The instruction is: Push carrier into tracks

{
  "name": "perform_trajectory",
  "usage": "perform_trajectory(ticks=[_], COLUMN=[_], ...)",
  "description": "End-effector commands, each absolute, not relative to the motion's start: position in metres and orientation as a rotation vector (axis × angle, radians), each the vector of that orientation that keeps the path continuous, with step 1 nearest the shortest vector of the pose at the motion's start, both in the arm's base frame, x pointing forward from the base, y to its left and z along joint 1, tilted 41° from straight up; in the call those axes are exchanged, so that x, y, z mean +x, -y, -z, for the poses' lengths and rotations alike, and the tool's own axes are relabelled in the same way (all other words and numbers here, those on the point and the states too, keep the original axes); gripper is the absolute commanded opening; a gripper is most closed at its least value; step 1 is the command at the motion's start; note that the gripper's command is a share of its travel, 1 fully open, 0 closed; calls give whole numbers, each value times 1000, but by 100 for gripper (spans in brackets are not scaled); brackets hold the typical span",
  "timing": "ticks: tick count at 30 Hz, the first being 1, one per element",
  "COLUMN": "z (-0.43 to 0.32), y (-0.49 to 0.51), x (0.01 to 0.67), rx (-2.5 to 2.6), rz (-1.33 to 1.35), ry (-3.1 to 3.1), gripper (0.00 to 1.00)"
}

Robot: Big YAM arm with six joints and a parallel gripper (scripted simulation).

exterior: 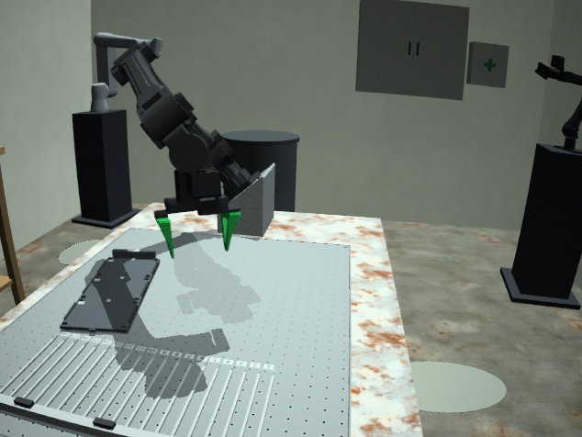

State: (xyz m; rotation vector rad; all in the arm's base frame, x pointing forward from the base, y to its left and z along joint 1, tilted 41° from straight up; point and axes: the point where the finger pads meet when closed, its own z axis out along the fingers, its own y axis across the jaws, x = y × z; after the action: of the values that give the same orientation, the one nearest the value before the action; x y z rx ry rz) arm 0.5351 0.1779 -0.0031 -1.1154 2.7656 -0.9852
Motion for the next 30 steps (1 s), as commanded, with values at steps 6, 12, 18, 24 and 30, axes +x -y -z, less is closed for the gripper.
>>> perform_trajectory(ticks=[6, 12, 18, 24, 30], z=[-42, -49, -65, -78, -93], y=[-153, -135, -110, -89, -76], x=[543, 532, 519, 511, 508], rx=[-778, -631, -346, -173, -13], rz=[940, 941, 932, 911, 885], ry=[-2774, -2798, -2811, -2792, -2763], gripper=[100, 100, 100, 100, 100])
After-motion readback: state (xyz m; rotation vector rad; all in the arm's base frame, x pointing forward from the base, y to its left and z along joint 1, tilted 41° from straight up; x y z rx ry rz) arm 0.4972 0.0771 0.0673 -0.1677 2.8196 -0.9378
